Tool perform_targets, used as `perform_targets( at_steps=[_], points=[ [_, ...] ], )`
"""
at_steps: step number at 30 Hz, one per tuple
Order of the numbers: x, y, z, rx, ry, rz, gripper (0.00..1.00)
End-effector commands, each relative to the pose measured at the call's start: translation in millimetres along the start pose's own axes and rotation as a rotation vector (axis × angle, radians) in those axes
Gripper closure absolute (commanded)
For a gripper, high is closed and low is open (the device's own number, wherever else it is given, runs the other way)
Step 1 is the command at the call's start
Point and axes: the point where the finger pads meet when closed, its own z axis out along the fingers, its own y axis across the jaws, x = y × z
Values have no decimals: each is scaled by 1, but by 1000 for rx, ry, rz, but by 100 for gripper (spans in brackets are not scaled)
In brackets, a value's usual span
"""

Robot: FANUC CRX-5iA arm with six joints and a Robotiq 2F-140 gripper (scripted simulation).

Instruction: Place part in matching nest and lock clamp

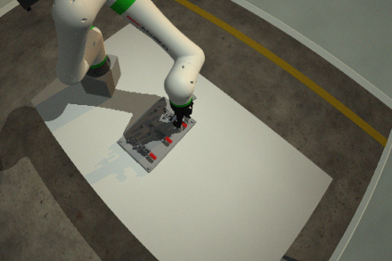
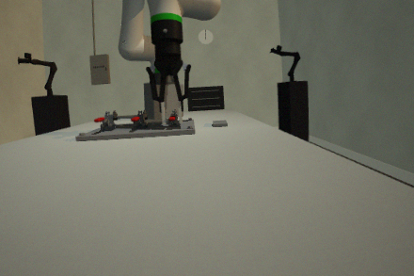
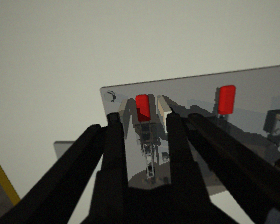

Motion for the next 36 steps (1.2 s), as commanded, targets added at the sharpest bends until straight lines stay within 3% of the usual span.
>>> perform_targets(
  at_steps=[1,2,36],
  points=[
    [0,0,0,0,0,0,72],
    [0,0,0,0,0,0,100],
    [0,0,0,0,0,0,100]
  ],
)
